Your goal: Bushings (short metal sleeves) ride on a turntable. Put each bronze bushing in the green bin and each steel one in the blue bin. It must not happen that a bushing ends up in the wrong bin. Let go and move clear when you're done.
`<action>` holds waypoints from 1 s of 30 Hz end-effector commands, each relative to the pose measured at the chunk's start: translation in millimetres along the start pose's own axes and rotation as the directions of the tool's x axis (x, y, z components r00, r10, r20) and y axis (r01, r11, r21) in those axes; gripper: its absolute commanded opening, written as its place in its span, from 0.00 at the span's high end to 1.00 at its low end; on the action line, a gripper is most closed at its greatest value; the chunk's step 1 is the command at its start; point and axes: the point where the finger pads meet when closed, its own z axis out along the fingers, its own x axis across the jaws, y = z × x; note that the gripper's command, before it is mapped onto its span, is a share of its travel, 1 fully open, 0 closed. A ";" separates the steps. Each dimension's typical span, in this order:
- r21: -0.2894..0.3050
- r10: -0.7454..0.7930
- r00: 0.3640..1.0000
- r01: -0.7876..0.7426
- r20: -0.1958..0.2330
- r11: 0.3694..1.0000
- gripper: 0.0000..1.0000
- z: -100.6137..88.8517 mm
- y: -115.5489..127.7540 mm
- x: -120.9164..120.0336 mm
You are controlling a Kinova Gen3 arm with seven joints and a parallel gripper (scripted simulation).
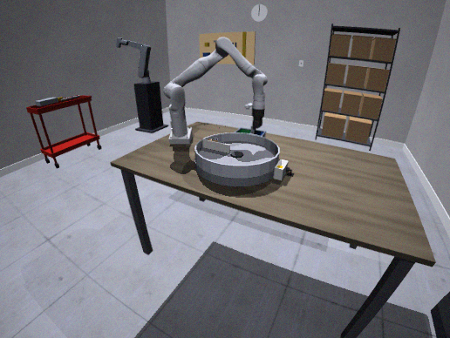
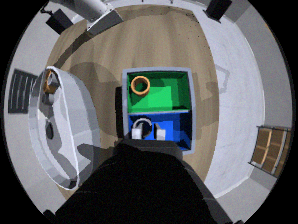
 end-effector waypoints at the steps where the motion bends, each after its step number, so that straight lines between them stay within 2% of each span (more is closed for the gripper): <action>1: -0.002 -0.001 1.000 0.001 -0.003 1.000 0.53 -1.5 0.5 1.0; 30: -0.002 -0.001 1.000 0.001 -0.003 1.000 0.53 -10.5 0.5 1.0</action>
